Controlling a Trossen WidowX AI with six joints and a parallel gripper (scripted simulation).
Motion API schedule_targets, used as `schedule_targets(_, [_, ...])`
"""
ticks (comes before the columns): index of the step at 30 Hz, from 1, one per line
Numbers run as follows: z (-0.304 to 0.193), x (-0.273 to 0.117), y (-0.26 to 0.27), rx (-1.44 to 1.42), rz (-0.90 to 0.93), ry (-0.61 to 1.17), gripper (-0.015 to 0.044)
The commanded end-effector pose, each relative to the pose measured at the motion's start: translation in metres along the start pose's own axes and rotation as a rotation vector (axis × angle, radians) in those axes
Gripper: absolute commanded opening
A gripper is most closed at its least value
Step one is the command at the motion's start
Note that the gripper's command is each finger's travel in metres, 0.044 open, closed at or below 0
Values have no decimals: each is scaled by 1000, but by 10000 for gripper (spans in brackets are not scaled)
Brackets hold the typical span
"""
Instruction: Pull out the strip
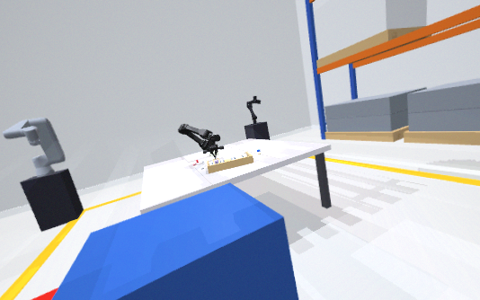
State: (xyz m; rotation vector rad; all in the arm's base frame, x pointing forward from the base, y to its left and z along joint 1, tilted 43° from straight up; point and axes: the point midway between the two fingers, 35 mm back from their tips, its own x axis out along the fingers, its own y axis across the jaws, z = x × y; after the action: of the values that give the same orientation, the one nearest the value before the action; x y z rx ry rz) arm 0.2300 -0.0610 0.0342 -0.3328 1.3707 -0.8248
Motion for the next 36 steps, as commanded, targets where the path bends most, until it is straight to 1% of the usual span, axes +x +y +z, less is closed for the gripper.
schedule_targets(1, [-14, 5, 0, -8, -4, 27, 0])
schedule_targets(19, [-40, 4, 0, -9, -4, 28, 0])
schedule_targets(36, [-41, 4, 0, -9, -4, 28, 0])
